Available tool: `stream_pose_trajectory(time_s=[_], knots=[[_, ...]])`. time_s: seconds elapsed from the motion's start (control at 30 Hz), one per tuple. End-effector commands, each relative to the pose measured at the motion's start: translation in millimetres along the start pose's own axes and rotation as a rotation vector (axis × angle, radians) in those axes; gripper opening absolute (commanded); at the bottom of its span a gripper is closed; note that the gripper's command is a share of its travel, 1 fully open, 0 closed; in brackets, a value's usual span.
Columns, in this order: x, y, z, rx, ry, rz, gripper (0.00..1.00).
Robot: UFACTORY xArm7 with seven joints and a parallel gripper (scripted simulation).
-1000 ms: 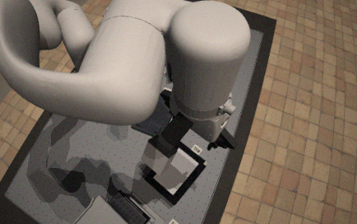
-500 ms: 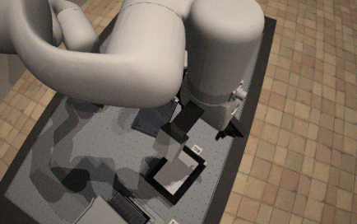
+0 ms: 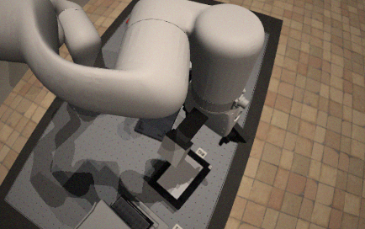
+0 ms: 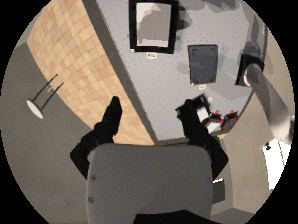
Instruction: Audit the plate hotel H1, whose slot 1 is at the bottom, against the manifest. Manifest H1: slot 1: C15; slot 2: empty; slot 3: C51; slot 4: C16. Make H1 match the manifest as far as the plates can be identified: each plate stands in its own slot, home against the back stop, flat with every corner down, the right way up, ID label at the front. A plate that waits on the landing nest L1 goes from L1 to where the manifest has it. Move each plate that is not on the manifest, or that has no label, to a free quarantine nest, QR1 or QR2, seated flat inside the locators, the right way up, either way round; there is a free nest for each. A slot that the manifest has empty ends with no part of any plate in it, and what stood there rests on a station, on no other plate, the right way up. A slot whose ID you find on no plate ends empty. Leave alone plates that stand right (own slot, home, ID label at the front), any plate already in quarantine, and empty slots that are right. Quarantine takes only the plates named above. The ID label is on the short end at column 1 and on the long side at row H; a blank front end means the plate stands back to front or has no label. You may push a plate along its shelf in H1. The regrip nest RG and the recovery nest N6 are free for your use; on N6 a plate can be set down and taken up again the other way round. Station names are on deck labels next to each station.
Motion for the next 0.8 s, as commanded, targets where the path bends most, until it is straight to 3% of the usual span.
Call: stream_pose_trajectory(time_s=[0.0,0.77], knots=[[-1.0,4.8,-0.2,0.0,0.0,0.004,1.0],[-1.1,36.5,-0.2,0.0,0.0,0.004,1.0]])
Point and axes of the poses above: the point where the finger pads meet when closed, its own y axis out along the fingers, its own x axis across the jaws, z = x × y, the point moved 2 cm from there along -y, back along the fingers, and after that the axes turned 7 degrees about -y, right-handed, at the moved point
